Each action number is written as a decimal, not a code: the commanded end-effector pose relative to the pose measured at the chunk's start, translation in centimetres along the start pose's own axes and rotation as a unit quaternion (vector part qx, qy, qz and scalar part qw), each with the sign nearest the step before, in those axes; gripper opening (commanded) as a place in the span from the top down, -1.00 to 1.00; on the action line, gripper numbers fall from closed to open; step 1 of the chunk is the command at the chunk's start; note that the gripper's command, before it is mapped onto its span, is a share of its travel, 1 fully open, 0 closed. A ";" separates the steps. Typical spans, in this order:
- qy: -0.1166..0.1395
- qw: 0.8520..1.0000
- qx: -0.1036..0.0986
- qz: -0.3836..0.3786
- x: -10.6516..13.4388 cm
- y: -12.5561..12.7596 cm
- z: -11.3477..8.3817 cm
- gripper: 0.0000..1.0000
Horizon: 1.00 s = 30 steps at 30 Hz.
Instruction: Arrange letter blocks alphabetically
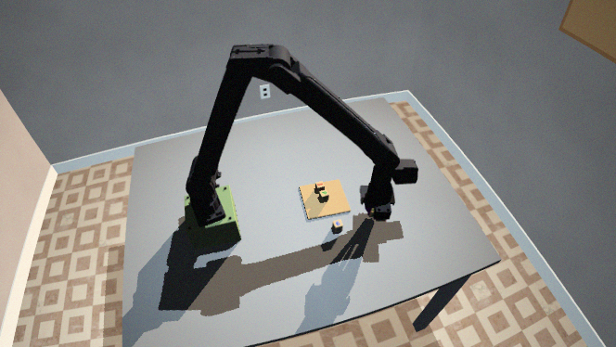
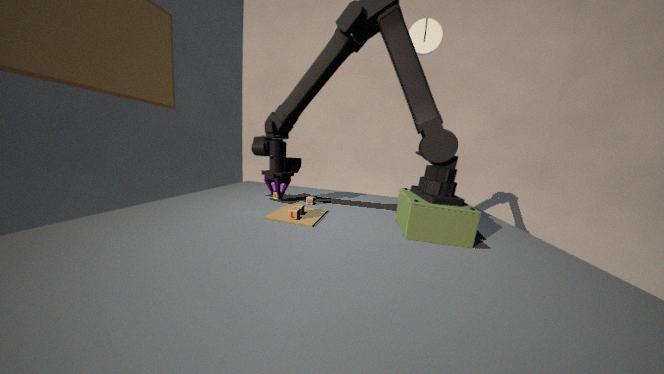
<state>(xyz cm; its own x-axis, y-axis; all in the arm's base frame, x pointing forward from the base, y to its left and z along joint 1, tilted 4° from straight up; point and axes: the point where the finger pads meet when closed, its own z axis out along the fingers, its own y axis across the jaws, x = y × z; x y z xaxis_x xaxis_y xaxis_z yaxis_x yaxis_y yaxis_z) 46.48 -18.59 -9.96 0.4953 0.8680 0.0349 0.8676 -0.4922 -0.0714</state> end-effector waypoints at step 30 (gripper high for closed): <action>0.002 0.996 -0.034 -0.079 2.2 -4.3 -11.2 0.60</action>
<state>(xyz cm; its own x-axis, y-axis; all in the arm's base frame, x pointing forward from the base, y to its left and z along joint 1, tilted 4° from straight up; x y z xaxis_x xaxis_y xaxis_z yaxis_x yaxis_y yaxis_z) 45.63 -18.00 -1.12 0.4575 0.8884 0.0389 0.8887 -0.4553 -0.0537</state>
